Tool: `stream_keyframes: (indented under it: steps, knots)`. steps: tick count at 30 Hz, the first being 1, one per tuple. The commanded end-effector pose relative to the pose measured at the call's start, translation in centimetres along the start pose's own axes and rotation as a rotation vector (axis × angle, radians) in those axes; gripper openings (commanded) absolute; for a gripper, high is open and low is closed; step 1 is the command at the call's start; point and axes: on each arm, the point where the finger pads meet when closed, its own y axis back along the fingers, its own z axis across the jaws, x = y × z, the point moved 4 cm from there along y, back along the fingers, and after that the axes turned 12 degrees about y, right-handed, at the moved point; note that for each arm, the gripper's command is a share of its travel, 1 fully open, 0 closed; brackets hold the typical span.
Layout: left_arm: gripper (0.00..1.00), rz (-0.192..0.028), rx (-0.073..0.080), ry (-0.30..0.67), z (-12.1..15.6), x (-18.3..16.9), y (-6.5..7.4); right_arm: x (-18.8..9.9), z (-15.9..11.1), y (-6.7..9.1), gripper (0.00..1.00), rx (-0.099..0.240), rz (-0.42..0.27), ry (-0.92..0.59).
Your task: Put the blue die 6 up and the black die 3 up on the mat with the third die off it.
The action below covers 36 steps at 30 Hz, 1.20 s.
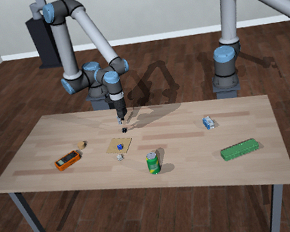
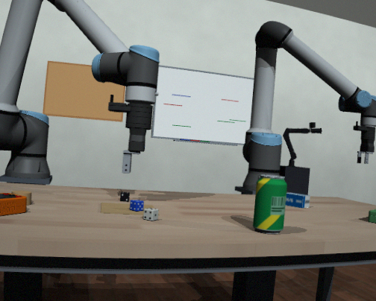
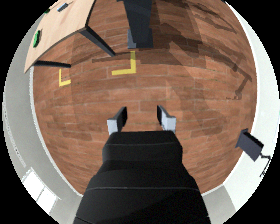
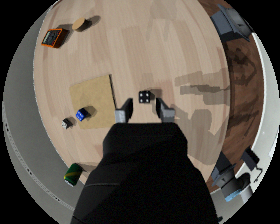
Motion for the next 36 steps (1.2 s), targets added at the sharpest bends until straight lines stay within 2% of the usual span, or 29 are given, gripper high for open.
stream_keyframes:
  steps: [1,23,36]
  knots:
    - [1.0,-0.001,0.001,0.0,0.0,-0.1,0.1,-0.1,-0.1,0.1,0.79,0.002,-0.001,0.0]
    - [1.0,-0.001,0.001,0.0,0.0,-0.1,0.1,-0.1,0.0,-0.4,0.79,0.002,-0.001,-0.001]
    - [1.0,-0.001,0.001,0.0,0.0,-0.1,0.1,-0.1,0.0,-2.0,0.79,0.002,-0.001,-0.001]
